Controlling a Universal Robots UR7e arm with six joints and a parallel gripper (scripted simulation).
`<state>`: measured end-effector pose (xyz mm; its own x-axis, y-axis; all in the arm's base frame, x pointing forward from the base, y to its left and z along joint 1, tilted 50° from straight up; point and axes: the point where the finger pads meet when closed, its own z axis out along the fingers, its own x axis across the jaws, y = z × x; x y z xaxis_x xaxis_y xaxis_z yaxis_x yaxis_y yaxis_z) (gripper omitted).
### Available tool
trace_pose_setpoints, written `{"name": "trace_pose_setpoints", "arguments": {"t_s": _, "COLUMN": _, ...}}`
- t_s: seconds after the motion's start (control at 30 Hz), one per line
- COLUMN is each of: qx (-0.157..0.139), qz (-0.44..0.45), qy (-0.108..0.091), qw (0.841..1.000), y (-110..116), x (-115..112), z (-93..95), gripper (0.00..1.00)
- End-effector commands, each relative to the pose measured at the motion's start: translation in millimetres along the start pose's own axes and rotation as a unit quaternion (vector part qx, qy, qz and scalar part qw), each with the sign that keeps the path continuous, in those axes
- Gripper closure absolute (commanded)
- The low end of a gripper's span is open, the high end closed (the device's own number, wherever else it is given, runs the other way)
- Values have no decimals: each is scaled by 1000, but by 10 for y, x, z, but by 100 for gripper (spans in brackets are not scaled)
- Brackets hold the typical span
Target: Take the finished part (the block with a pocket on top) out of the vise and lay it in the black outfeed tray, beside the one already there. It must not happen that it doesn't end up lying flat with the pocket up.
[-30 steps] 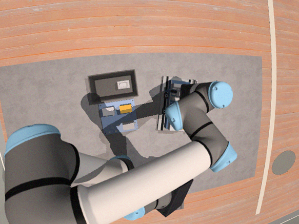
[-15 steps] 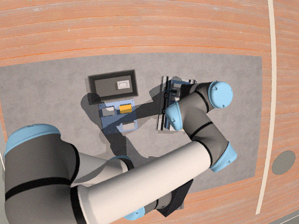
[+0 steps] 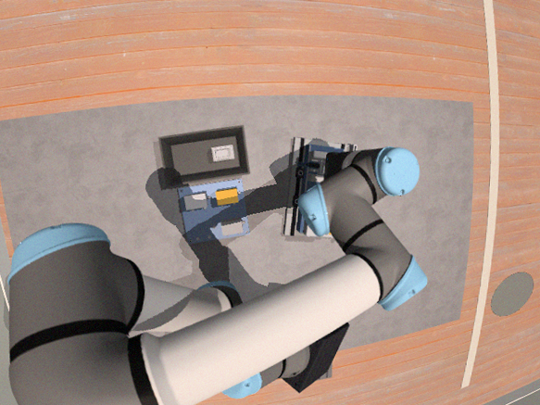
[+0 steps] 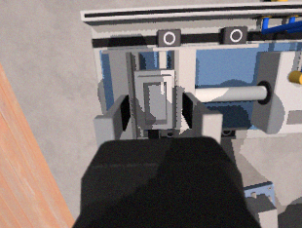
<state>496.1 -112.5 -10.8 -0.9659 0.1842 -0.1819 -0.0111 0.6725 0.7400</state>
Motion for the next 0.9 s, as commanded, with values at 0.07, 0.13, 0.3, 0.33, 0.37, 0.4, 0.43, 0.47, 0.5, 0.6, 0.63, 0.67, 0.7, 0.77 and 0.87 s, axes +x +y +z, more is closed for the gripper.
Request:
{"name": "trace_pose_setpoints", "arguments": {"t_s": 0.07, "qx": 0, "qz": 0, "qy": -1, "qw": 1000, "y": -2, "x": -3, "z": 15, "gripper": 0}}
{"name": "trace_pose_setpoints", "arguments": {"t_s": 0.13, "qx": 0, "qz": 0, "qy": -1, "qw": 1000, "y": -2, "x": -3, "z": 22, "gripper": 0}}
{"name": "trace_pose_setpoints", "arguments": {"t_s": 0.3, "qx": 0, "qz": 0, "qy": -1, "qw": 1000, "y": -2, "x": -3, "z": 33, "gripper": 0}}
{"name": "trace_pose_setpoints", "arguments": {"t_s": 0.33, "qx": 0, "qz": 0, "qy": -1, "qw": 1000, "y": -2, "x": -3, "z": 37, "gripper": 0}}
{"name": "trace_pose_setpoints", "arguments": {"t_s": 0.37, "qx": 0, "qz": 0, "qy": -1, "qw": 1000, "y": -2, "x": -3, "z": 40, "gripper": 0}}
{"name": "trace_pose_setpoints", "arguments": {"t_s": 0.4, "qx": 0, "qz": 0, "qy": -1, "qw": 1000, "y": -2, "x": -3, "z": 44, "gripper": 0}}
{"name": "trace_pose_setpoints", "arguments": {"t_s": 0.43, "qx": 0, "qz": 0, "qy": -1, "qw": 1000, "y": -2, "x": -3, "z": 47, "gripper": 0}}
{"name": "trace_pose_setpoints", "arguments": {"t_s": 0.47, "qx": 0, "qz": 0, "qy": -1, "qw": 1000, "y": -2, "x": -3, "z": 50, "gripper": 0}}
{"name": "trace_pose_setpoints", "arguments": {"t_s": 0.5, "qx": 0, "qz": 0, "qy": -1, "qw": 1000, "y": -2, "x": -3, "z": 53, "gripper": 0}}
{"name": "trace_pose_setpoints", "arguments": {"t_s": 0.6, "qx": 0, "qz": 0, "qy": -1, "qw": 1000, "y": -2, "x": -3, "z": 62, "gripper": 0}}
{"name": "trace_pose_setpoints", "arguments": {"t_s": 0.63, "qx": 0, "qz": 0, "qy": -1, "qw": 1000, "y": -2, "x": -3, "z": 64, "gripper": 0}}
{"name": "trace_pose_setpoints", "arguments": {"t_s": 0.67, "qx": 0, "qz": 0, "qy": -1, "qw": 1000, "y": -2, "x": -3, "z": 67, "gripper": 0}}
{"name": "trace_pose_setpoints", "arguments": {"t_s": 0.7, "qx": 0, "qz": 0, "qy": -1, "qw": 1000, "y": -2, "x": -3, "z": 69, "gripper": 0}}
{"name": "trace_pose_setpoints", "arguments": {"t_s": 0.77, "qx": 0, "qz": 0, "qy": -1, "qw": 1000, "y": -2, "x": -3, "z": 69, "gripper": 0}}
{"name": "trace_pose_setpoints", "arguments": {"t_s": 0.87, "qx": 0, "qz": 0, "qy": -1, "qw": 1000, "y": -2, "x": -3, "z": 75, "gripper": 0}}
